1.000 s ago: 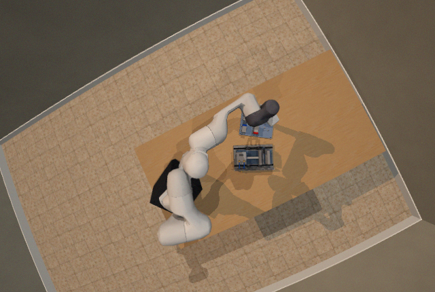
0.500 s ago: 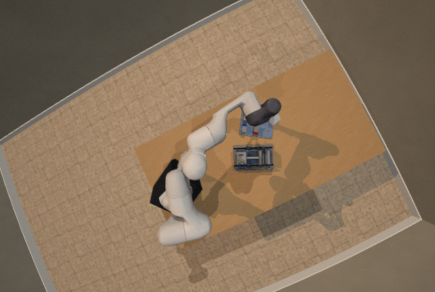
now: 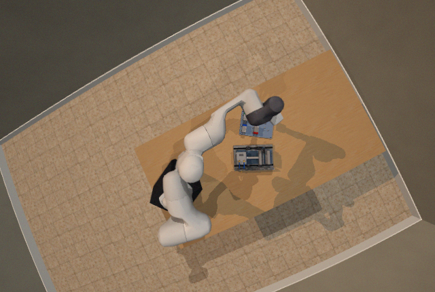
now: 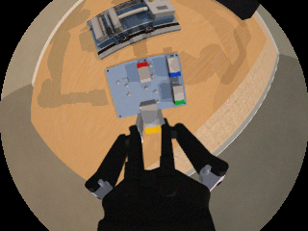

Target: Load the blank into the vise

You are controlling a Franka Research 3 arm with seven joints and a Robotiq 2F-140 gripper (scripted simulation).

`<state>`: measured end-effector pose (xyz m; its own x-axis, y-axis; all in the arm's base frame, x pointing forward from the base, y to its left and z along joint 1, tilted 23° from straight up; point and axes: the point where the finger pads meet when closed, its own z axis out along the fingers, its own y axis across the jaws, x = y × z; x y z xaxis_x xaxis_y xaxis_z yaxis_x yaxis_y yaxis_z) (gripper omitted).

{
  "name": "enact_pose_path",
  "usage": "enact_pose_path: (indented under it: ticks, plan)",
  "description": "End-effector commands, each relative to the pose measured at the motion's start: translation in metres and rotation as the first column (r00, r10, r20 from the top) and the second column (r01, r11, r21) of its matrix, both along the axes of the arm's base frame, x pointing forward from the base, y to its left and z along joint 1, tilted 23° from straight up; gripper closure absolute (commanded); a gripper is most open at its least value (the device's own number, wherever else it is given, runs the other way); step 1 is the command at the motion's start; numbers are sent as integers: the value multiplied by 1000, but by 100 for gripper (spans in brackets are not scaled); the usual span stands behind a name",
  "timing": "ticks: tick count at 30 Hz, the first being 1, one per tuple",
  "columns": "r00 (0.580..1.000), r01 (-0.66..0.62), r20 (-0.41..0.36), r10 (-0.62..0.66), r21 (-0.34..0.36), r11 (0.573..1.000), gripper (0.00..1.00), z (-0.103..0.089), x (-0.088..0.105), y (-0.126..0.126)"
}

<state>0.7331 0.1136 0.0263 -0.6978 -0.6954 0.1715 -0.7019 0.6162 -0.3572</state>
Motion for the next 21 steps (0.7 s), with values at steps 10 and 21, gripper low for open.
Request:
enact_pose_path:
  ticks: [10,21]
  plan:
    - [1000,-2,-11,2,-6,1000,100,3,-5,-3]
    - [1000,3,-10,-3,-3,1000,100,0,-4,-3]
